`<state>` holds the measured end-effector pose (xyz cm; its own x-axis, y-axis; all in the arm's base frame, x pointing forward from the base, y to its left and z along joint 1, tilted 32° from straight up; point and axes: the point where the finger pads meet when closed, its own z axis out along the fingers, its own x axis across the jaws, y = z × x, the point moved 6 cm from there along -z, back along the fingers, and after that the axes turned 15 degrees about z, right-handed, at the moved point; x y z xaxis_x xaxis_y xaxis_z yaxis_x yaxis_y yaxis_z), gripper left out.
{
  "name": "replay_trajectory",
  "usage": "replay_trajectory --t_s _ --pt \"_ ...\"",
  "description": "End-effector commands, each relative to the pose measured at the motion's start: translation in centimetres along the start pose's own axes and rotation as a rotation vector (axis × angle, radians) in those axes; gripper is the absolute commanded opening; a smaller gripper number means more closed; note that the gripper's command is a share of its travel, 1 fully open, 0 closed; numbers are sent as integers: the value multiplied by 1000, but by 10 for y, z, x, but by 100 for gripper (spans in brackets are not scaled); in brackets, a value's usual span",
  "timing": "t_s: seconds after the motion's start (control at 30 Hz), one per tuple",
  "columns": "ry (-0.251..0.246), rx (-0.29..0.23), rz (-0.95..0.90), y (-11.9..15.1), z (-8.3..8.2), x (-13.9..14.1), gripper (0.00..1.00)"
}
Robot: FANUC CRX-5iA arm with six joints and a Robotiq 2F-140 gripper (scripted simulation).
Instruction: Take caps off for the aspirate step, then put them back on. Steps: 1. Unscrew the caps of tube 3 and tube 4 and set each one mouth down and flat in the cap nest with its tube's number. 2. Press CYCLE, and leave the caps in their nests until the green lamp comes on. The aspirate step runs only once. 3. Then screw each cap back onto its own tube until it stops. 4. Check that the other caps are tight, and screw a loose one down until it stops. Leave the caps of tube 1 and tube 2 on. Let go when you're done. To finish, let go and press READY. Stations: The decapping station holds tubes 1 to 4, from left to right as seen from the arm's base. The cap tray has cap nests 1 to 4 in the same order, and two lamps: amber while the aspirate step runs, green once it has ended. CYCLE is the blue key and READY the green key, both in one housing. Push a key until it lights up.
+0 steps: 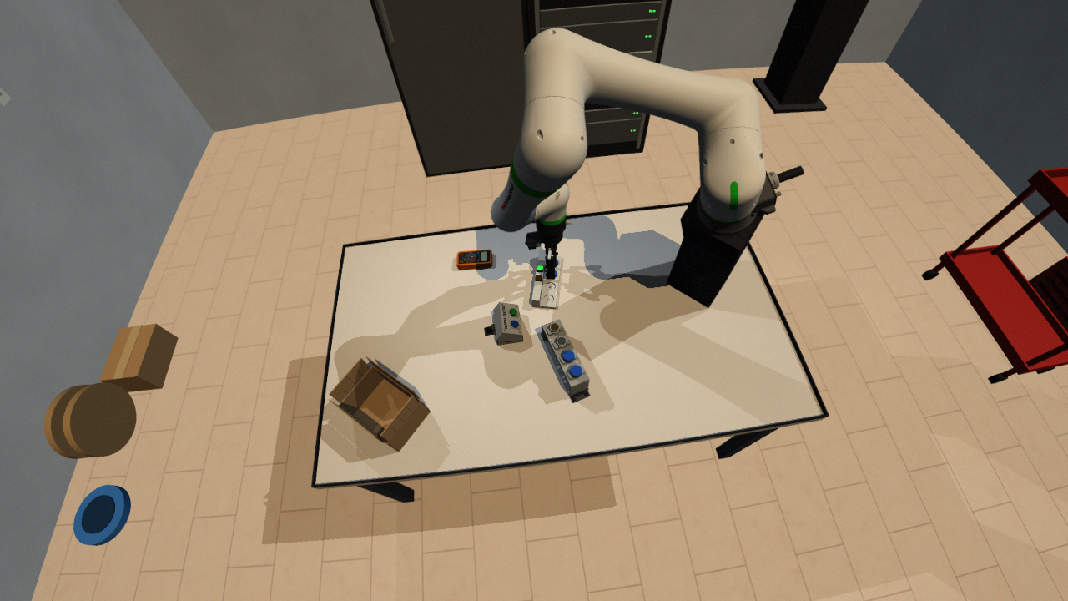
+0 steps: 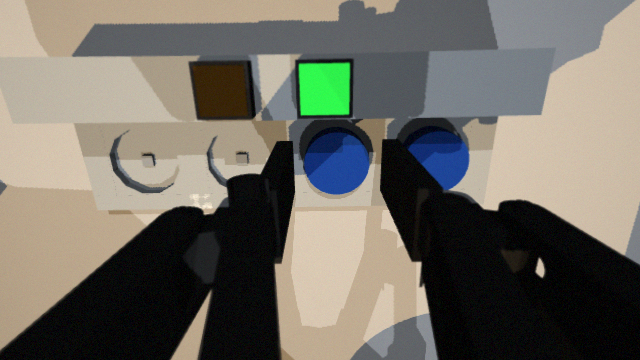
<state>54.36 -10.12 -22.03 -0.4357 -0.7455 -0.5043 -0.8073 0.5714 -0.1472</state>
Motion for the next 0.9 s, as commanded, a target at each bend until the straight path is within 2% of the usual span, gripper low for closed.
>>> replay_trajectory --t_s 0.0,0.73,0.77,0.87 --pt "0 2 0 -1 1 0 36" --pt "0 2 0 -1 9 0 36" --pt "0 2 0 -1 9 0 30" --pt "0 2 0 -1 9 0 30"
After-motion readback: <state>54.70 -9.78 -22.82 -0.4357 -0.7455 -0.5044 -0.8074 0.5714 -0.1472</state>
